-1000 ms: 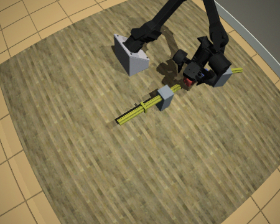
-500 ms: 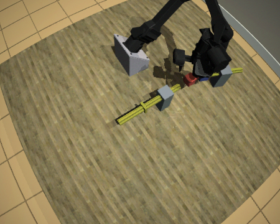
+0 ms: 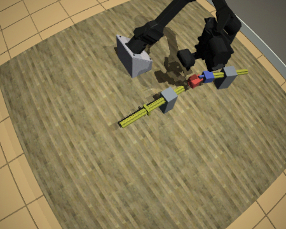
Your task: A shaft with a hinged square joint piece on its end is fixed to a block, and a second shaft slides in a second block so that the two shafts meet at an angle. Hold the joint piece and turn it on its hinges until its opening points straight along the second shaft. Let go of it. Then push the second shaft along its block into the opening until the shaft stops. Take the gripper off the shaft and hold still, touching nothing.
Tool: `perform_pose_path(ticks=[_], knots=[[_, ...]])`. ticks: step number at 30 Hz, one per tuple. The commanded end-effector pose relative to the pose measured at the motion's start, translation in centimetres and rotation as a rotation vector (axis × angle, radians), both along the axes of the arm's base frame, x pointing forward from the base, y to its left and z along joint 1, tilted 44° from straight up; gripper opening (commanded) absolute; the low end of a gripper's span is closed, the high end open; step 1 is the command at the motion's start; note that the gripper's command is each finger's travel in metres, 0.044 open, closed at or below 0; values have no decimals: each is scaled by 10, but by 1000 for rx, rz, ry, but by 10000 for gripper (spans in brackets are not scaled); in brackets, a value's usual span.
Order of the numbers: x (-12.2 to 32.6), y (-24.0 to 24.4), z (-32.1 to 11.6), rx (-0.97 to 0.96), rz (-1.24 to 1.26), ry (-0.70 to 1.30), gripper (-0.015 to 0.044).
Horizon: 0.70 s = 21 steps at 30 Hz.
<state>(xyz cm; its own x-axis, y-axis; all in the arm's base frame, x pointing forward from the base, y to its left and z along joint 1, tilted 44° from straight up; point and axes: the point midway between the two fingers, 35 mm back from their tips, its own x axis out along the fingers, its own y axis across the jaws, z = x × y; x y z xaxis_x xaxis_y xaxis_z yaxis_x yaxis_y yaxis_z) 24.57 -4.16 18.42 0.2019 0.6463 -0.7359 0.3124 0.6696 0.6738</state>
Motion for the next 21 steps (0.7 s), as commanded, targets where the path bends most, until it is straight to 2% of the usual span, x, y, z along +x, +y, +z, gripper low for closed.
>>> perform_pose_path(ticks=[1,8,21], knots=[[0,-4,4,1,37,-43,440],[0,-5,2,11,8,-7,440],[6,-14,-31,198,-254,288,440]])
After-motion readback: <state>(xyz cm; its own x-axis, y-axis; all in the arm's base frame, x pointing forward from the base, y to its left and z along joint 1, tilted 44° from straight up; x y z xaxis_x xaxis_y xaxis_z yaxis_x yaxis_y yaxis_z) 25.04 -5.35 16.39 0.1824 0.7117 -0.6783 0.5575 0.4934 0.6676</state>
